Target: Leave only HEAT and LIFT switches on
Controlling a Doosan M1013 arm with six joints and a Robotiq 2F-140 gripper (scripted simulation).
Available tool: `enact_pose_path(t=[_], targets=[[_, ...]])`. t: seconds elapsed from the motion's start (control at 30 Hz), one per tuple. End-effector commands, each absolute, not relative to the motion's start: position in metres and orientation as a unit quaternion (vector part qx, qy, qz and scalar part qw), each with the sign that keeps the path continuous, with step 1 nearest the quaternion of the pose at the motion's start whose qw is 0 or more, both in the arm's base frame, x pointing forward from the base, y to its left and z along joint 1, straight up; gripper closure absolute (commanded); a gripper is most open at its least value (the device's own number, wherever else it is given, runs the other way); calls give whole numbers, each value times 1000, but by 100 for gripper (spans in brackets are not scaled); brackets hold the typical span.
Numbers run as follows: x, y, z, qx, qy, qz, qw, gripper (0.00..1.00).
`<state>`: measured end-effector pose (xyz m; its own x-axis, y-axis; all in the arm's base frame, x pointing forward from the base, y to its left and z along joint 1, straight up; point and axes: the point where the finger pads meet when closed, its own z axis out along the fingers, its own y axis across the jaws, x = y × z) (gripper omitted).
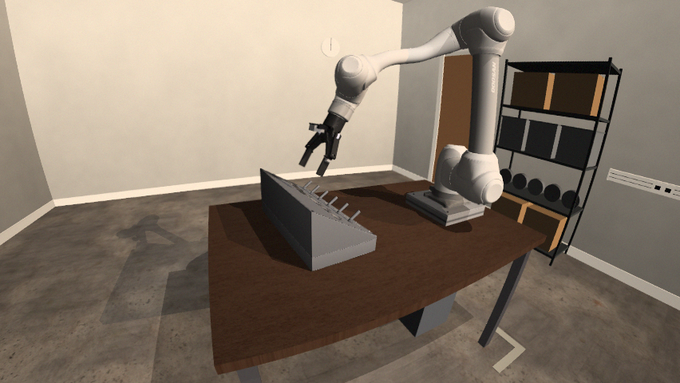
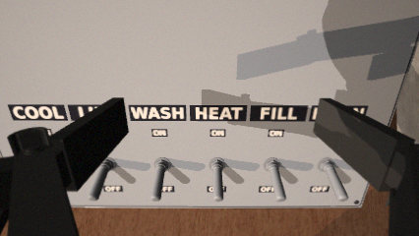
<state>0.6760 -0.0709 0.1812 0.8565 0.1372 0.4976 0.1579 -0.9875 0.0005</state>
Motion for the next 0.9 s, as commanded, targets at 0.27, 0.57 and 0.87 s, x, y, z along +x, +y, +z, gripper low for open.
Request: enact_pose_path(t=[0.27,0.57,0.87], targets=[[680,-83,187,-963,-75,-259,22,0],[680,-83,186,-963,-75,-259,22,0],[680,-83,186,-963,-75,-259,22,0]])
